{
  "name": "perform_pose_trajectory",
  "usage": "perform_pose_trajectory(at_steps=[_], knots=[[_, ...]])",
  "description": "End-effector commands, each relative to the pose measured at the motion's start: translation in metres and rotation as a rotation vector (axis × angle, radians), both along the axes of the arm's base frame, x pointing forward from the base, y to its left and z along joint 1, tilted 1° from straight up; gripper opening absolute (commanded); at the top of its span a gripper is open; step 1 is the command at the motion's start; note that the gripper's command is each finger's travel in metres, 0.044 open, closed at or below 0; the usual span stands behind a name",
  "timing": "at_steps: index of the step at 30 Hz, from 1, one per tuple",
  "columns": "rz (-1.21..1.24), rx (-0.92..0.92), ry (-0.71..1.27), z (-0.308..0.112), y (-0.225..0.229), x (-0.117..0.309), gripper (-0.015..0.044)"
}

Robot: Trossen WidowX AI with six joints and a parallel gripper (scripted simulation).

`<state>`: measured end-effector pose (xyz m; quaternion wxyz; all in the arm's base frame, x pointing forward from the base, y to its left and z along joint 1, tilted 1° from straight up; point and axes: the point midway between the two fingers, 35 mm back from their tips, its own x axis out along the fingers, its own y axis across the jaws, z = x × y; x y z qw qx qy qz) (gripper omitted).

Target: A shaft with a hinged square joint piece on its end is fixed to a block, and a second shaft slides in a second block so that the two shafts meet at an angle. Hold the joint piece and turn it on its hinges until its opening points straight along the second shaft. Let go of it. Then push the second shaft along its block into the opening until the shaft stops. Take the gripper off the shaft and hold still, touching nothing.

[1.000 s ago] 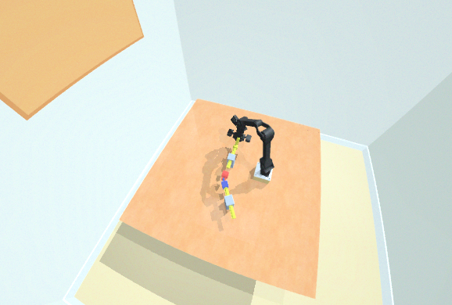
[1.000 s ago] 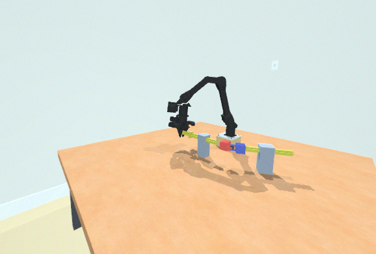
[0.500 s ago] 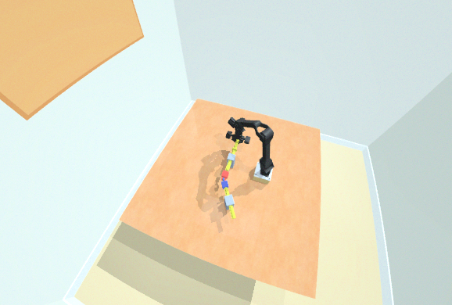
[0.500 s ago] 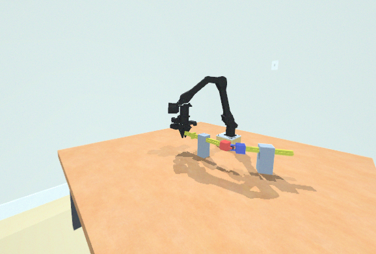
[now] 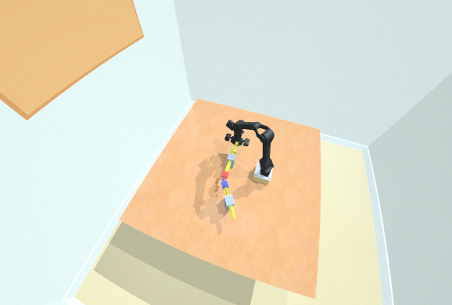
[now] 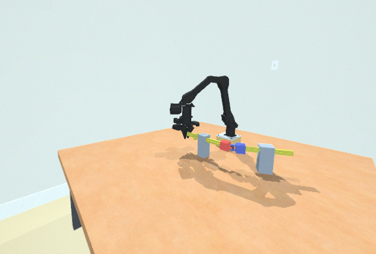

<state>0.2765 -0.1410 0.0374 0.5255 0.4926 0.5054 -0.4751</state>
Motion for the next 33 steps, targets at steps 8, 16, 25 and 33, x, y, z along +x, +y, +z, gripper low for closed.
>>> perform_pose_trajectory(at_steps=[8,16,25,33], knots=[[0.001,0.006,-0.001,-0.001,0.020,-0.001,0.0000],[0.001,0.007,-0.001,-0.001,0.032,-0.002,0.0000],[-0.002,0.001,0.001,0.000,0.028,-0.002,0.0000],[-0.002,0.001,0.001,0.000,0.028,-0.002,0.0067]])
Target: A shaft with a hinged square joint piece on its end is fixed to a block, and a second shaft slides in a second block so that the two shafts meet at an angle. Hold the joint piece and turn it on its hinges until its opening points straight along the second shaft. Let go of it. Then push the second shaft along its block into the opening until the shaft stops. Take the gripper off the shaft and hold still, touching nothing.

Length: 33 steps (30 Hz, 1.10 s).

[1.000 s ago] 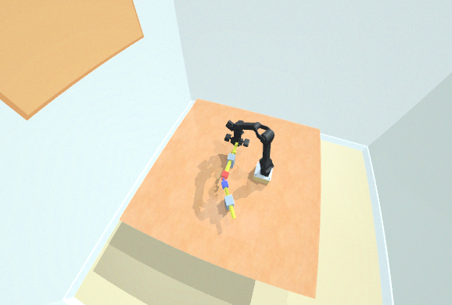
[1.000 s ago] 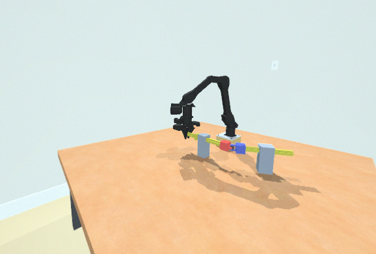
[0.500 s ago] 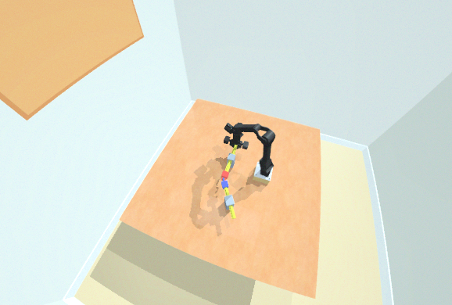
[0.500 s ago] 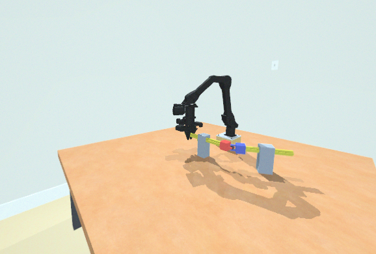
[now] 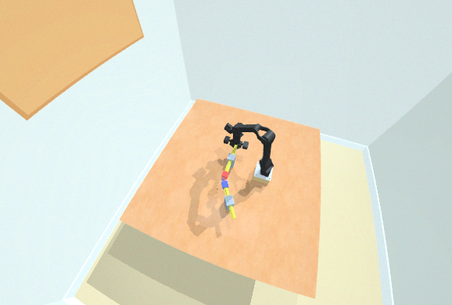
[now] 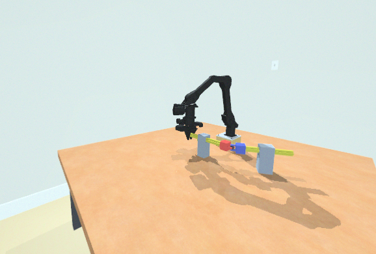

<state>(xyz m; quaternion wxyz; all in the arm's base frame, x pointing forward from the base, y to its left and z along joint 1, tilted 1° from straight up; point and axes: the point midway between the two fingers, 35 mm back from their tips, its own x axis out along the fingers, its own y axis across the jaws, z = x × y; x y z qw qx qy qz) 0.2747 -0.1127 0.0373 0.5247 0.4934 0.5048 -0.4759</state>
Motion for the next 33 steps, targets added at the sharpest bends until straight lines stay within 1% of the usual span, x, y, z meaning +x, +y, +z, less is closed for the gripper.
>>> perform_pose_trajectory(at_steps=[1,4,18,30,31,33], knots=[[0.001,0.001,0.001,0.000,0.000,0.000,0.0067],[0.001,0.001,0.001,0.000,0.000,0.000,0.0067],[0.001,0.001,0.001,0.000,0.000,0.000,0.0434],[0.001,0.001,0.001,0.000,0.000,0.000,0.0440],[0.001,0.001,0.001,0.002,0.000,0.000,0.0440],[0.003,0.005,-0.001,0.020,0.000,-0.001,0.0440]])
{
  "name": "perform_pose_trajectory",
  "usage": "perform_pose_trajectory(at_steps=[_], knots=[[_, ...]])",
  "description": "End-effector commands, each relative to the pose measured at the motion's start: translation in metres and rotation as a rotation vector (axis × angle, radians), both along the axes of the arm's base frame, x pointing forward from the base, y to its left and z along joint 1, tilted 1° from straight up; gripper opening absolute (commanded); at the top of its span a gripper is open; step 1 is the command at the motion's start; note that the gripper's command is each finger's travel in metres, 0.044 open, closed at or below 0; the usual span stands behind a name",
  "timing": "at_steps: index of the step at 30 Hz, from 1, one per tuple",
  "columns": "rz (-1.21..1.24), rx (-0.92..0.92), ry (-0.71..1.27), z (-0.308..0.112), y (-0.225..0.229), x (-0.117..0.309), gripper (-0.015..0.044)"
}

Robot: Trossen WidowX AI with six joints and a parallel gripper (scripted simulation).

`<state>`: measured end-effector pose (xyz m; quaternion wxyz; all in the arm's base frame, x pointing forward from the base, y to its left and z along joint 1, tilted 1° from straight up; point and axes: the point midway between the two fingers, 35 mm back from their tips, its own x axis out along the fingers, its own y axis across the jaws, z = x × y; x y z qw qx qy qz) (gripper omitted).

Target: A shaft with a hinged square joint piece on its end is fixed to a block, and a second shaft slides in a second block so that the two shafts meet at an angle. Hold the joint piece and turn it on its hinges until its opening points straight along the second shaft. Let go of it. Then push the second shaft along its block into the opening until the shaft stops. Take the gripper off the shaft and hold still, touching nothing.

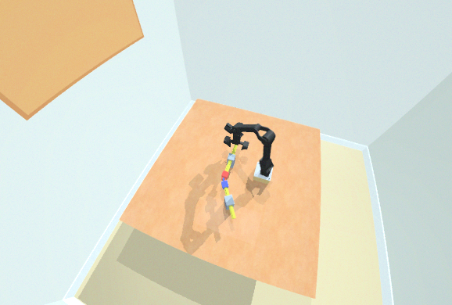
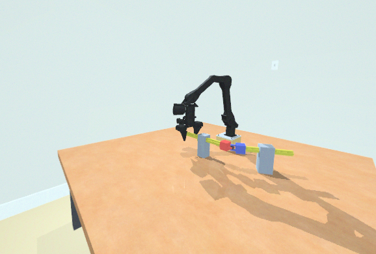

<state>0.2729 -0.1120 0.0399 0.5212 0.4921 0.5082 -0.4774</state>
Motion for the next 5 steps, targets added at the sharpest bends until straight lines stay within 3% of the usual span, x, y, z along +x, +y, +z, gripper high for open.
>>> perform_pose_trajectory(at_steps=[1,5], knots=[[0.004,0.002,-0.011,0.0241,0.0001,0.0007,0.0440],[0.004,0.003,-0.011,0.0264,0.0002,0.0005,0.0440]])
